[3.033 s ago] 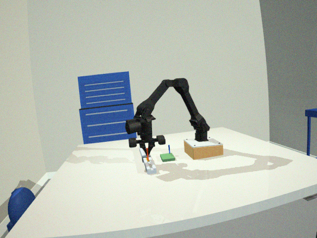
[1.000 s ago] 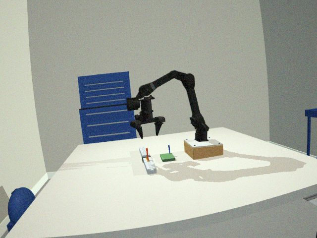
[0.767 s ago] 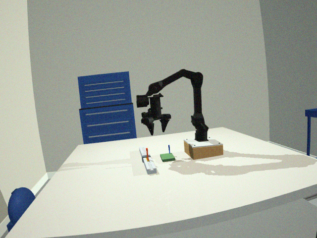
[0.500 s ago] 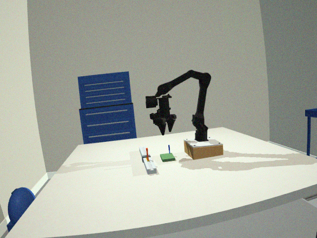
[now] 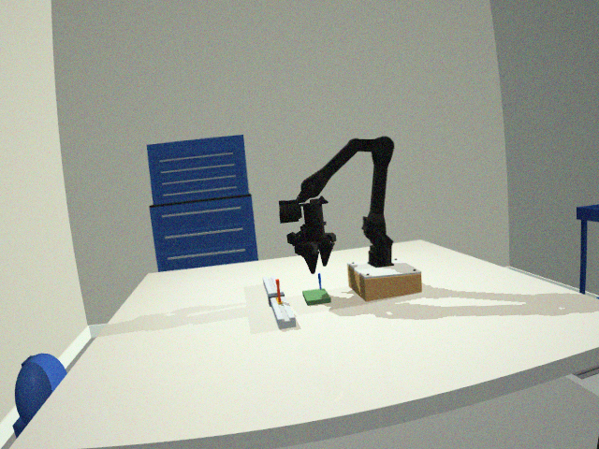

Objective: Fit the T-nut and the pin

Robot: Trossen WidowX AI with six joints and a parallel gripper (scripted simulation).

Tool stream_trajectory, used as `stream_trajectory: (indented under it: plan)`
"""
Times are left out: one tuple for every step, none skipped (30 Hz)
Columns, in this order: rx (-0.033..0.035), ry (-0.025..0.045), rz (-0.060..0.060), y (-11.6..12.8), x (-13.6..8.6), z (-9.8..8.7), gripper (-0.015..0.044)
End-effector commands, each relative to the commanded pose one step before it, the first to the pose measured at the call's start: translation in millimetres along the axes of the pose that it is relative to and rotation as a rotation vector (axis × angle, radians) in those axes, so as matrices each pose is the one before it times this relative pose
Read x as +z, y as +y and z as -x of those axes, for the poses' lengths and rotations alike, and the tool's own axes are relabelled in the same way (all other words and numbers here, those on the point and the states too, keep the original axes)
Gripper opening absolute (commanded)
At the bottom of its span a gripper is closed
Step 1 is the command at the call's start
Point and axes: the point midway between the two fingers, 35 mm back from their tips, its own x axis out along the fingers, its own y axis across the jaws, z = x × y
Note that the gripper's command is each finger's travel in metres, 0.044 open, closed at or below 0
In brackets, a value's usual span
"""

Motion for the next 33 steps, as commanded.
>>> stream_trajectory:
  plan:
    - [0.00136,-0.00821,0.0062,-0.35,0.41,-5.62,0.0440]
    - [0.00000,0.00000,0.0000,0.04,0.08,-0.80,0.0440]
    - [0.00000,0.00000,0.0000,0.06,0.13,-1.33,0.0440]
    - [0.00000,0.00000,0.0000,0.07,0.14,-1.63,0.0440]
    - [0.00000,0.00000,0.0000,0.07,0.13,-1.63,0.0440]
    - [0.00000,0.00000,0.0000,0.06,0.12,-1.63,0.0440]
    - [0.00000,0.00000,0.0000,0.05,0.11,-1.62,0.0440]
    - [0.00000,0.00000,0.0000,0.05,0.09,-1.62,0.0440]
    - [0.00000,0.00001,0.0000,0.04,0.08,-1.62,0.0440]
    - [0.00000,0.00001,0.0000,0.03,0.07,-1.61,0.0440]
    - [0.00000,0.00001,0.0000,0.03,0.06,-1.61,0.0440]
    - [0.00000,0.00001,0.0000,0.02,0.05,-1.61,0.0440]
    - [0.00000,0.00001,0.0000,0.01,0.03,-1.60,0.0440]
    - [0.00000,0.00001,0.0000,0.01,0.02,-1.60,0.0440]
    - [0.00000,0.00001,0.0000,0.00,0.01,-1.60,0.0440]
    - [0.00000,0.00001,0.0000,0.00,0.00,-1.59,0.0440]
    - [0.00000,0.00001,0.0000,-0.01,-0.01,-1.59,0.0440]
    - [0.00000,0.00002,0.0000,-0.02,-0.03,-1.59,0.0440]
    - [-0.00001,0.00002,0.0000,-0.02,-0.04,-1.58,0.0440]
    - [-0.00001,0.00002,0.0000,-0.03,-0.05,-1.58,0.0440]
    - [-0.00001,0.00002,0.0000,-0.04,-0.06,-1.57,0.0440]
    - [-0.00001,0.00002,0.0000,-0.04,-0.07,-1.57,0.0440]
    - [-0.00001,0.00002,0.0000,-0.05,-0.08,-1.57,0.0440]
    - [-0.00001,0.00002,0.0000,-0.05,-0.10,-1.56,0.0440]
    - [-0.00001,0.00002,0.0000,-0.06,-0.11,-1.56,0.0440]
    - [-0.00001,0.00003,0.0000,-0.07,-0.12,-1.55,0.0440]
    - [-0.00001,0.00003,0.0000,-0.07,-0.13,-1.55,0.0440]
    - [-0.00001,0.00003,0.0000,-0.08,-0.14,-1.54,0.0440]
    - [-0.00001,0.00003,0.0000,-0.08,-0.15,-1.54,0.0440]
    - [-0.00001,0.00003,0.0000,-0.09,-0.16,-1.53,0.0440]
    - [-0.00001,0.00003,0.0000,-0.10,-0.18,-1.53,0.0440]
    - [-0.00001,0.00003,0.0000,-0.10,-0.19,-1.52,0.0440]
    - [-0.00001,0.00003,0.0000,-0.08,-0.15,-1.18,0.0440]
